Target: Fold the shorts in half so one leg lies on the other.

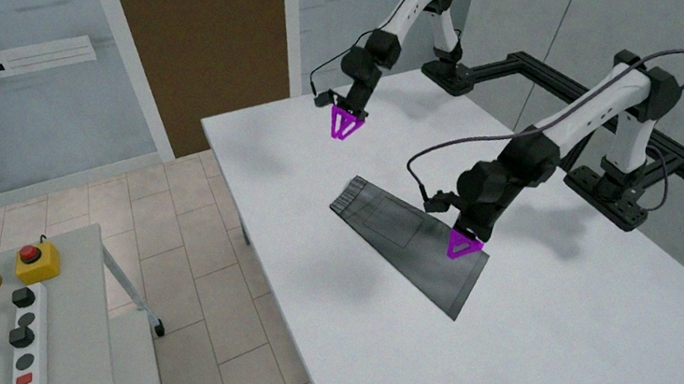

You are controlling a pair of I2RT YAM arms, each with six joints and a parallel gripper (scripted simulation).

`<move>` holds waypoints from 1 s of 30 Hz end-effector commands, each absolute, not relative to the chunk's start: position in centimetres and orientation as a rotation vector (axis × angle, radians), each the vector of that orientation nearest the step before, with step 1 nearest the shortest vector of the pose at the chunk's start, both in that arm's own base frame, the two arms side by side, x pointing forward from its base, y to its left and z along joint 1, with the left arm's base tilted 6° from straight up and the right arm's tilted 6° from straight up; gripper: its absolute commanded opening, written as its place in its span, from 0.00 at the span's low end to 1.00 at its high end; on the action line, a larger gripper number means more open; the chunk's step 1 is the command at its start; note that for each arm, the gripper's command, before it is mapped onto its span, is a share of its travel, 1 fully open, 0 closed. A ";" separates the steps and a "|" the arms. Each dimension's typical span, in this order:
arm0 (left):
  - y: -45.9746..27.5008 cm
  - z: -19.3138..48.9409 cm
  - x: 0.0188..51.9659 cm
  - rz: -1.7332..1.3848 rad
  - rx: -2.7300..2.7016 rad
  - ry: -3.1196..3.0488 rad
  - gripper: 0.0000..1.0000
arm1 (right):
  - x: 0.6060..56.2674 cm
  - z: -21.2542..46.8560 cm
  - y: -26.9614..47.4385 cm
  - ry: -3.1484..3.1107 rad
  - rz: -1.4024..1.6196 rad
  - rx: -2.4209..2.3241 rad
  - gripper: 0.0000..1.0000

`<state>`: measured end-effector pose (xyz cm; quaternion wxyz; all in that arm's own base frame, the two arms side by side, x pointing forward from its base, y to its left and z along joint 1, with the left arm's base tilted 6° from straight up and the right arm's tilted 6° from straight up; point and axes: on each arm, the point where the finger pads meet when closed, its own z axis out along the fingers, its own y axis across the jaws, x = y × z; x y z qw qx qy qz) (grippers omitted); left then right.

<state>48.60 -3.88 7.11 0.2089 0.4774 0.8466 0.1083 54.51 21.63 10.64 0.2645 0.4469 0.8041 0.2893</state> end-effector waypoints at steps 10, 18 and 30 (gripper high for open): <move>-2.9 15.8 49.4 0.349 0.934 2.230 0.54 | 53.8 19.7 17.6 2.088 0.776 0.841 0.54; -2.6 19.4 49.1 0.329 0.779 2.164 0.54 | 52.8 23.1 15.2 2.041 0.724 0.700 0.54; -1.8 26.7 47.2 0.269 0.490 2.003 0.54 | 50.0 29.7 10.4 1.911 0.569 0.435 0.54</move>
